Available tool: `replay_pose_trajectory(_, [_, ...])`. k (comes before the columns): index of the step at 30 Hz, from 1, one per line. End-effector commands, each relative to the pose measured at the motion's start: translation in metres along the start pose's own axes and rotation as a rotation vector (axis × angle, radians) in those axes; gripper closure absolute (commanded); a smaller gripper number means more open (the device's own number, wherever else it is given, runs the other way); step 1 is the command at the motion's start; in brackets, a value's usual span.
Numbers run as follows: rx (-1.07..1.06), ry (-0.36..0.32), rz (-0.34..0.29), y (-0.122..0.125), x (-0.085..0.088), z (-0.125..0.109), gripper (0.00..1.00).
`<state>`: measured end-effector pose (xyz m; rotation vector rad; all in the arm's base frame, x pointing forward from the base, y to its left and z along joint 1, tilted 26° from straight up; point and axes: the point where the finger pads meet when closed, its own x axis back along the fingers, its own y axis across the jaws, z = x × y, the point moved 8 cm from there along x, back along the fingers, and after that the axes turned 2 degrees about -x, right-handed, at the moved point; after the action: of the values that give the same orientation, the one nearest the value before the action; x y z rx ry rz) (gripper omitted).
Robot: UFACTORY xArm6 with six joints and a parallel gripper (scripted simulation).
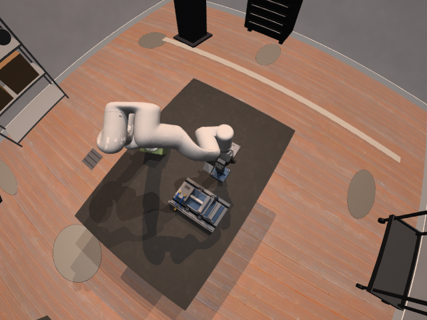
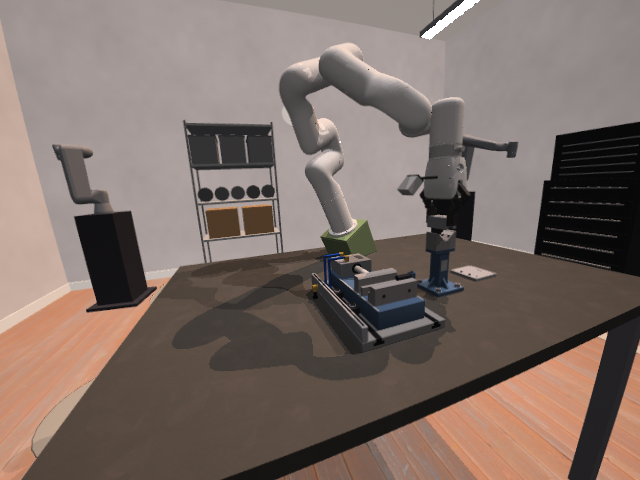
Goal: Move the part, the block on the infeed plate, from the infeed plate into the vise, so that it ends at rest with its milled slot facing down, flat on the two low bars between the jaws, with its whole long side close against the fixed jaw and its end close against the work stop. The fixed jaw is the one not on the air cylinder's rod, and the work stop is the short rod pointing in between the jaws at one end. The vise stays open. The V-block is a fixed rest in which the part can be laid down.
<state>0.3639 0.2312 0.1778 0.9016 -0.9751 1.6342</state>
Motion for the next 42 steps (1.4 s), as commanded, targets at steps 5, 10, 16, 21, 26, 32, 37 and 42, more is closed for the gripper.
replay_pose_trajectory(5, [-0.001,-0.002,0.003,-0.001,0.001,0.0,1.0])
replay_pose_trajectory(10, [-0.001,-0.002,0.003,-0.001,0.002,0.0,1.0])
replay_pose_trajectory(16, [-0.001,-0.002,0.003,-0.001,0.004,0.0,1.0])
replay_pose_trajectory(21, [-0.001,-0.002,0.003,-0.001,0.008,0.0,1.0])
replay_pose_trajectory(26, [-0.001,-0.002,0.003,-0.001,0.011,0.0,1.0])
replay_pose_trajectory(32, [-0.001,-0.002,0.003,-0.001,0.019,0.0,1.0])
replay_pose_trajectory(37, [-0.001,-0.002,0.003,-0.001,0.027,0.0,1.0])
replay_pose_trajectory(42, [-0.001,-0.002,0.003,-0.001,0.032,0.0,1.0])
